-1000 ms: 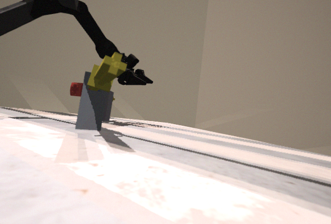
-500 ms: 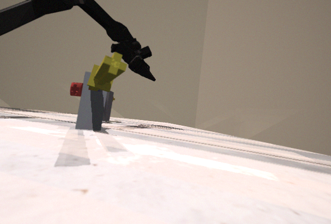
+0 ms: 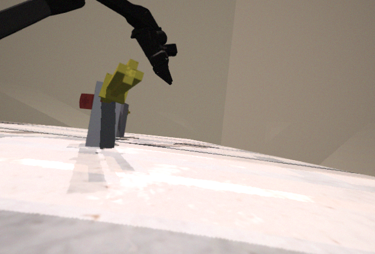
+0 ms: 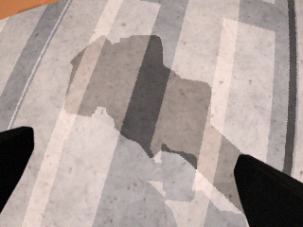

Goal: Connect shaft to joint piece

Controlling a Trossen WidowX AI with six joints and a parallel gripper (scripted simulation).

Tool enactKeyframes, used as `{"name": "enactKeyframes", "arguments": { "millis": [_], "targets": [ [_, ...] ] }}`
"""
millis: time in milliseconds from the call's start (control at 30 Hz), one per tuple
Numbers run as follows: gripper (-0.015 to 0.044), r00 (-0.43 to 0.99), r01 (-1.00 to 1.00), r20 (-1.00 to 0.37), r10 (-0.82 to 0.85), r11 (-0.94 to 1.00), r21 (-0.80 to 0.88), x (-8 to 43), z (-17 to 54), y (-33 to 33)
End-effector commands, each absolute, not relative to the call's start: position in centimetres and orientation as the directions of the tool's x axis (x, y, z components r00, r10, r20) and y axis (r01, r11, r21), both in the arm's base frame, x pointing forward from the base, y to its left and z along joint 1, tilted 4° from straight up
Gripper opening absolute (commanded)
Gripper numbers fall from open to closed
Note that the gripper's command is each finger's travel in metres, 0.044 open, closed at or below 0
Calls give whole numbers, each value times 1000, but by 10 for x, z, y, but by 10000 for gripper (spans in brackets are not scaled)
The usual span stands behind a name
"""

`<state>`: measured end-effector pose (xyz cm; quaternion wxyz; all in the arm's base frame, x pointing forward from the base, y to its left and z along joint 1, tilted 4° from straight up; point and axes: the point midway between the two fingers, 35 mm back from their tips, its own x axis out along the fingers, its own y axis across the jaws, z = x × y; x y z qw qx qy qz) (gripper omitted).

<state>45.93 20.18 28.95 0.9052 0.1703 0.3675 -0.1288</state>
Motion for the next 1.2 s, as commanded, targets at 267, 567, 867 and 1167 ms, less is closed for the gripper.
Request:
{"name": "enactKeyframes", "arguments": {
  "millis": [267,567,867,1167],
  "targets": [
    [440,497,267,-865,-64,960,82,351,280,152],
    [440,253,170,-967,-39,986,4,224,243,98],
    [440,144,131,-989,-30,991,-10,171,221,78],
    [440,139,235,-990,-29,972,4,171,220,78]
  ]
}}
